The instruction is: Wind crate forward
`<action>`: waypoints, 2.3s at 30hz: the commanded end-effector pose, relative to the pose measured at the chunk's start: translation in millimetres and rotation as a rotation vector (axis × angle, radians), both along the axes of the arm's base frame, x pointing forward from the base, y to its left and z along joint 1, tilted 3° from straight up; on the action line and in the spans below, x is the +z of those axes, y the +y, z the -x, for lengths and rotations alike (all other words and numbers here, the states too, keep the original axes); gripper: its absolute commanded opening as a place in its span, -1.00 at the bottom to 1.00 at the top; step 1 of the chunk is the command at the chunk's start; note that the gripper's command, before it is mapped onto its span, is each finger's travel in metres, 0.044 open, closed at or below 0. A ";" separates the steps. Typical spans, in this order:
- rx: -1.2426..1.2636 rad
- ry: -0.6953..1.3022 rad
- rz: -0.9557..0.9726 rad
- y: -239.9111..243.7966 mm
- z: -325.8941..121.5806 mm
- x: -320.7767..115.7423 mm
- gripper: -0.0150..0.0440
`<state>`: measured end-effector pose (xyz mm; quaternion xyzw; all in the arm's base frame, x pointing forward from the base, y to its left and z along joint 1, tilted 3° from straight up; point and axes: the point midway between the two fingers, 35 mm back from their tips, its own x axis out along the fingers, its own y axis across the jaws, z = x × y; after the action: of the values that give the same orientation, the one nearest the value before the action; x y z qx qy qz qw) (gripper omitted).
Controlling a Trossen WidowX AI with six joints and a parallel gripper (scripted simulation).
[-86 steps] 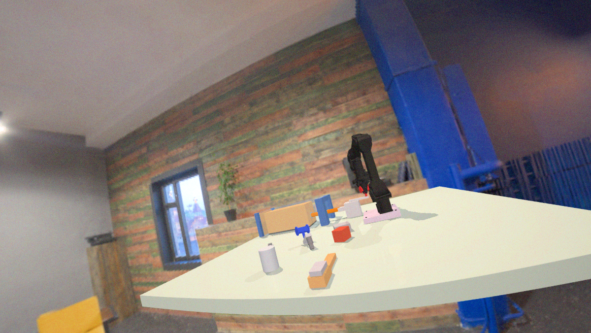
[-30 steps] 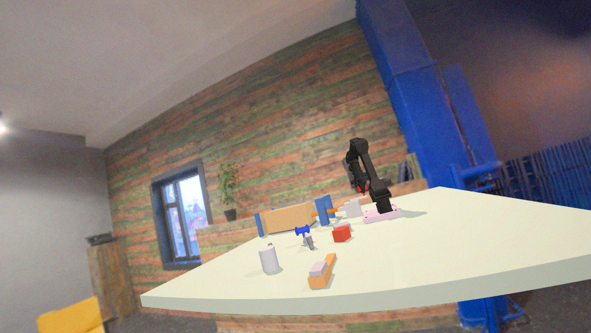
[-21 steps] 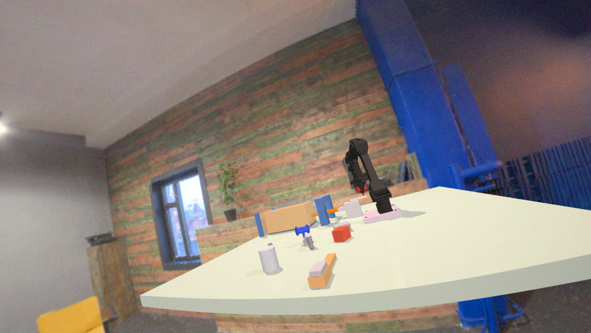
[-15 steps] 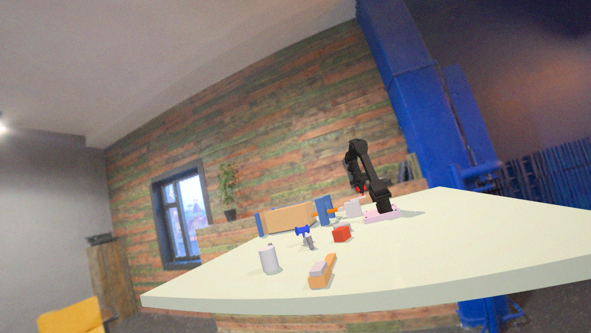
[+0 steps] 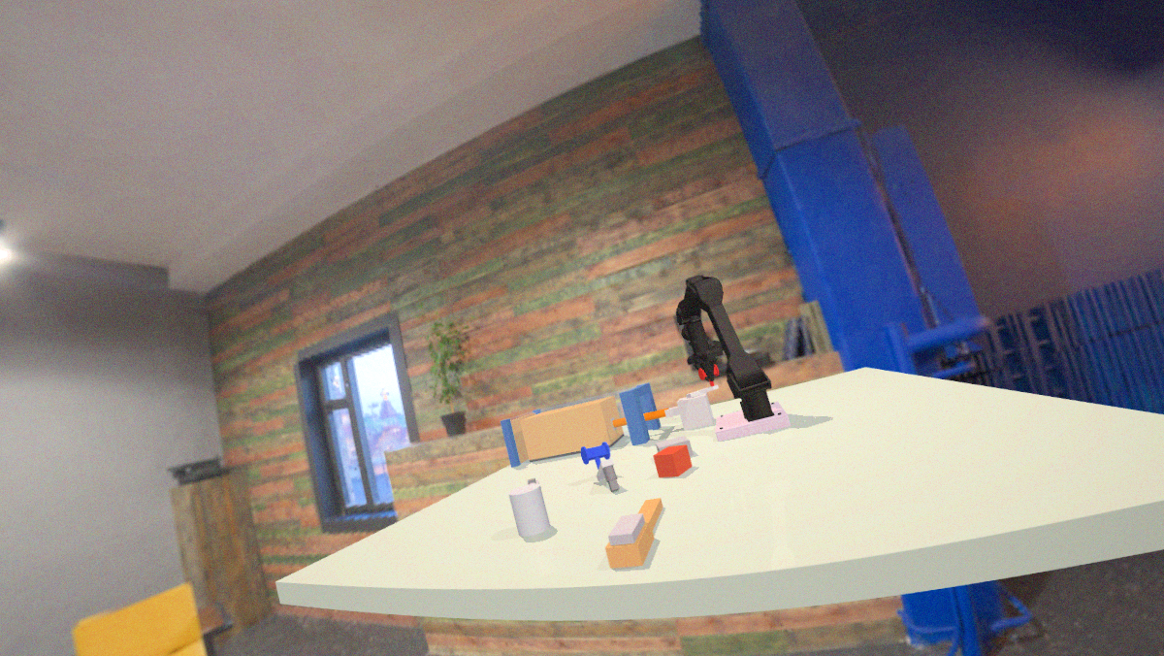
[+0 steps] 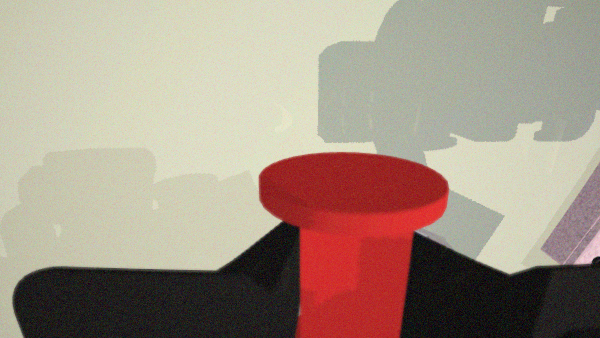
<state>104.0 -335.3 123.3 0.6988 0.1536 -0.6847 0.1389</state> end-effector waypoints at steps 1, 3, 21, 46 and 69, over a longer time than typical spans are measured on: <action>0.011 -0.022 0.022 -10.3 -14.1 -1.4 -0.49; 0.011 -0.023 0.022 -11.4 -15.9 -1.3 -0.49; 0.012 -0.024 0.023 -19.5 -32.8 -0.3 -0.49; 0.012 -0.027 0.024 -25.1 -58.5 1.1 -0.49; 0.012 -0.030 0.024 -24.3 -82.4 2.4 -0.49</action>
<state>159.6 -360.8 126.3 0.6976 0.1397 -0.6900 0.1331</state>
